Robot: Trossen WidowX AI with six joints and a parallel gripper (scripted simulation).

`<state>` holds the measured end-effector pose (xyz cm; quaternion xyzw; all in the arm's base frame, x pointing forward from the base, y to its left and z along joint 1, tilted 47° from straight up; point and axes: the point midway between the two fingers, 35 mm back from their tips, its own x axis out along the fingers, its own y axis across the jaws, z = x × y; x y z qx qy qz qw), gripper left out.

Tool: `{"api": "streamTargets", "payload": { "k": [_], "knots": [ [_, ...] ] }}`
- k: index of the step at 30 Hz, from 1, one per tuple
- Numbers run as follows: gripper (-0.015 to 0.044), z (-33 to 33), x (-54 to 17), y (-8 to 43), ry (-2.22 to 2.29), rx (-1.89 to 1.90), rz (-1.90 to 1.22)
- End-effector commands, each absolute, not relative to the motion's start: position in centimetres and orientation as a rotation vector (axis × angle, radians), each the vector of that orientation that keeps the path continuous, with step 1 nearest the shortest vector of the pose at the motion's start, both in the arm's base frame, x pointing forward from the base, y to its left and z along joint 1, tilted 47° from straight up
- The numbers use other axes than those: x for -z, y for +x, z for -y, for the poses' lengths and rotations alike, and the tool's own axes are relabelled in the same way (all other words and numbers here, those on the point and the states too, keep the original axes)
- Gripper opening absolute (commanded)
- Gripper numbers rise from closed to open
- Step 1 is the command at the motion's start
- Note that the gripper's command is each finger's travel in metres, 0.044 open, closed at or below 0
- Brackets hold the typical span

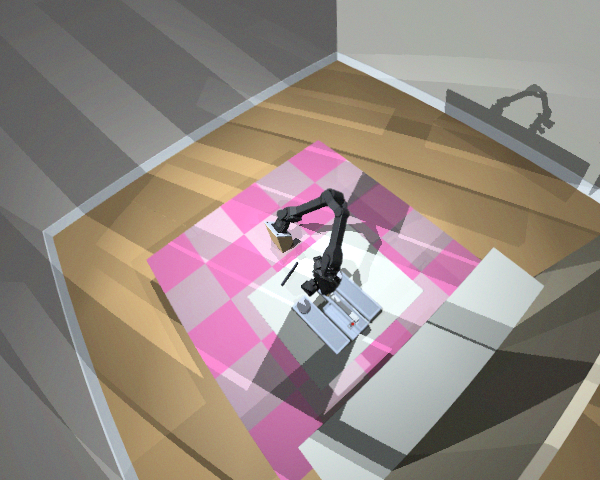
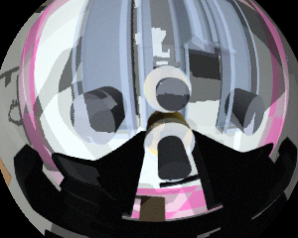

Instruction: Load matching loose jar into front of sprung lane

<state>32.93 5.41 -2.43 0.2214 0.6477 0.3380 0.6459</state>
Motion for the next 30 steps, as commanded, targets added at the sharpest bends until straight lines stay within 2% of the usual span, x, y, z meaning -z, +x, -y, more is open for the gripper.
{"api": "streamTargets", "payload": {
  "k": [1,30],
  "knots": [
    [0.0000,-5.26,2.08,33.87,0.501,-0.771,-1.441],
    [0.0000,-5.39,2.20,33.86,0.501,-0.771,-1.441]
  ]
}}
